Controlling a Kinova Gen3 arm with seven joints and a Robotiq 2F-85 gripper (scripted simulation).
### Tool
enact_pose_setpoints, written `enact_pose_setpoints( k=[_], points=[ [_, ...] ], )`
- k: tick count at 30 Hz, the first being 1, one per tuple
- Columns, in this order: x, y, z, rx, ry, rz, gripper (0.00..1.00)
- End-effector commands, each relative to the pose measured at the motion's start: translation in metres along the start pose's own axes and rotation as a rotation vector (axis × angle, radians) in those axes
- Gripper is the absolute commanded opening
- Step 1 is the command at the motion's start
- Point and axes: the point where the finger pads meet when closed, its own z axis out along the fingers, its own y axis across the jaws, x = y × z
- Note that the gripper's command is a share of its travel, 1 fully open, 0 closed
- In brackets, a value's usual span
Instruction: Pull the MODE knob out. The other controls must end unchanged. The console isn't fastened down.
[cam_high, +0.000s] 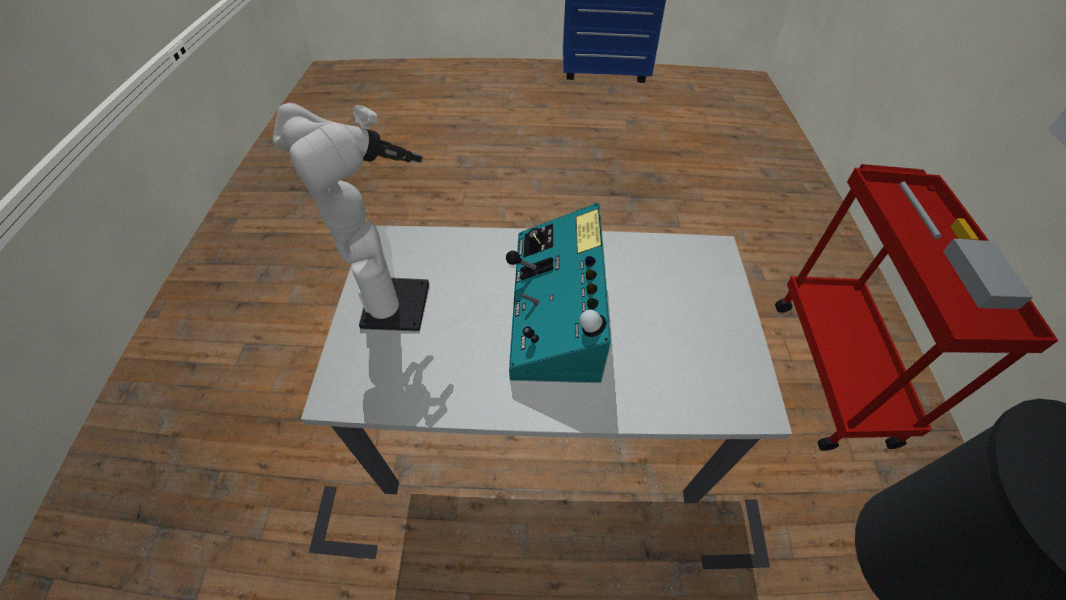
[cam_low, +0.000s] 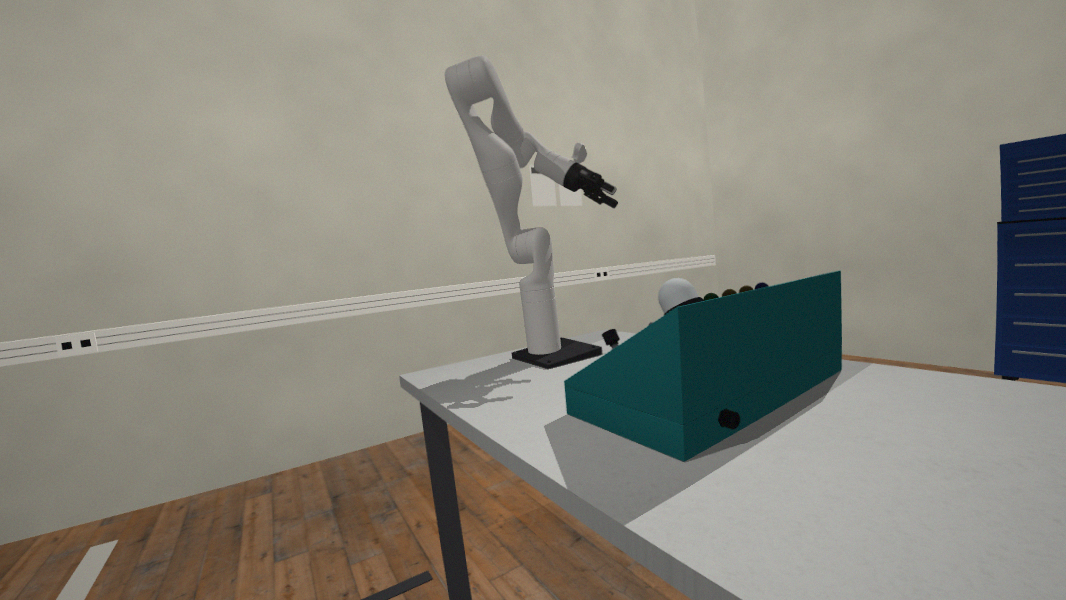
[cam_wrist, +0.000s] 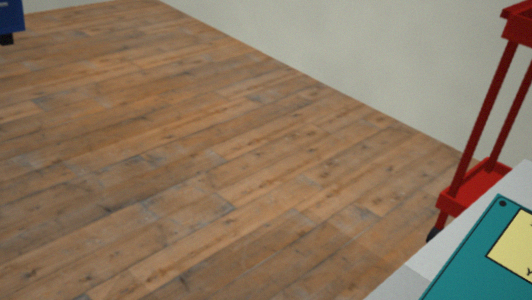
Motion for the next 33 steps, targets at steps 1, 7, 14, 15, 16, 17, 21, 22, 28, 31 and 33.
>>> enact_pose_setpoints(
  k=[1, 7, 14, 15, 16, 17, 21, 22, 28, 31, 33],
  points=[
    [-0.009, 0.014, 0.010, -0.036, -0.050, 0.014, 1.00],
    [-0.030, 0.040, 0.023, -0.095, -0.144, 0.042, 1.00],
    [-0.059, 0.069, 0.033, -0.159, -0.266, 0.081, 1.00],
    [-0.059, 0.069, 0.033, -0.159, -0.266, 0.081, 1.00],
    [-0.059, 0.069, 0.033, -0.159, -0.266, 0.081, 1.00],
    [-0.064, 0.073, 0.035, -0.170, -0.287, 0.088, 1.00],
    [-0.083, 0.088, 0.037, -0.200, -0.359, 0.114, 1.00],
    [-0.087, 0.091, 0.038, -0.206, -0.373, 0.119, 1.00],
    [-0.102, 0.101, 0.038, -0.227, -0.431, 0.141, 1.00],
    [-0.106, 0.103, 0.038, -0.232, -0.445, 0.147, 1.00],
    [-0.106, 0.103, 0.038, -0.232, -0.445, 0.147, 1.00]
  ],
)
